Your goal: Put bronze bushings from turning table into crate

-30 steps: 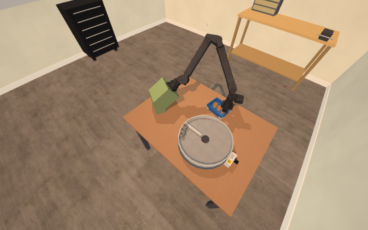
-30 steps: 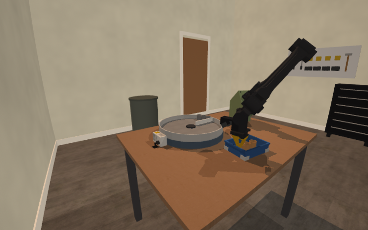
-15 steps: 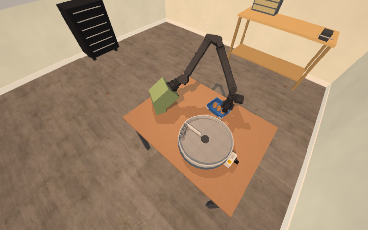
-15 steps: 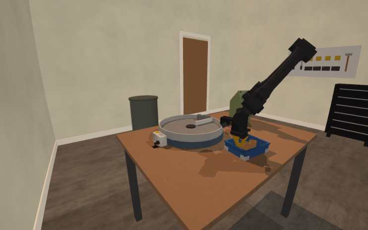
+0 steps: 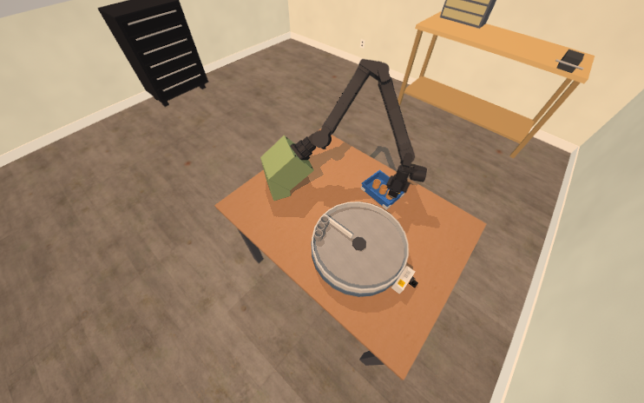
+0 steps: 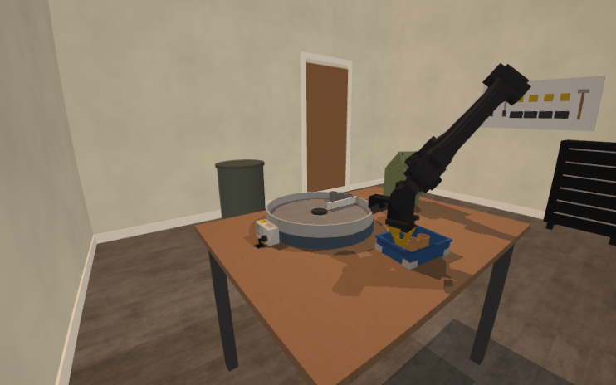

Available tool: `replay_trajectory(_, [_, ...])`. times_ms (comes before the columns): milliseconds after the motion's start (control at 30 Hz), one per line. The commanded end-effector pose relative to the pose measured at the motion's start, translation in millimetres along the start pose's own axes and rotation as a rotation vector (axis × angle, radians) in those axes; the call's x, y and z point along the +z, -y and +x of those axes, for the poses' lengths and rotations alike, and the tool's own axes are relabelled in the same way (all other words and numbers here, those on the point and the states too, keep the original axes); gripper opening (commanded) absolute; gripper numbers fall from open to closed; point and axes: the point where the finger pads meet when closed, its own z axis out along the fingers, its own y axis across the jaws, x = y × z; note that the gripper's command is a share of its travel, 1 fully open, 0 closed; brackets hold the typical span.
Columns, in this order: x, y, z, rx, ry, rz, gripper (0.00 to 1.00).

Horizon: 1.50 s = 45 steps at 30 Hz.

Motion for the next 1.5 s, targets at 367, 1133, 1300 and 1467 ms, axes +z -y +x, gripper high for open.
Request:
replay_trajectory(367, [-2.0,-4.7,2.0,-0.006,0.000,-0.018,0.00])
replay_trajectory(1133, [-3.0,-7.8,4.9,-0.013,-0.003,-0.025,0.00])
replay_trajectory(1300, [-3.0,-7.8,4.9,-0.013,-0.003,-0.025,0.00])
replay_trajectory(1467, [-3.0,-7.8,4.9,-0.013,-0.003,-0.025,0.00])
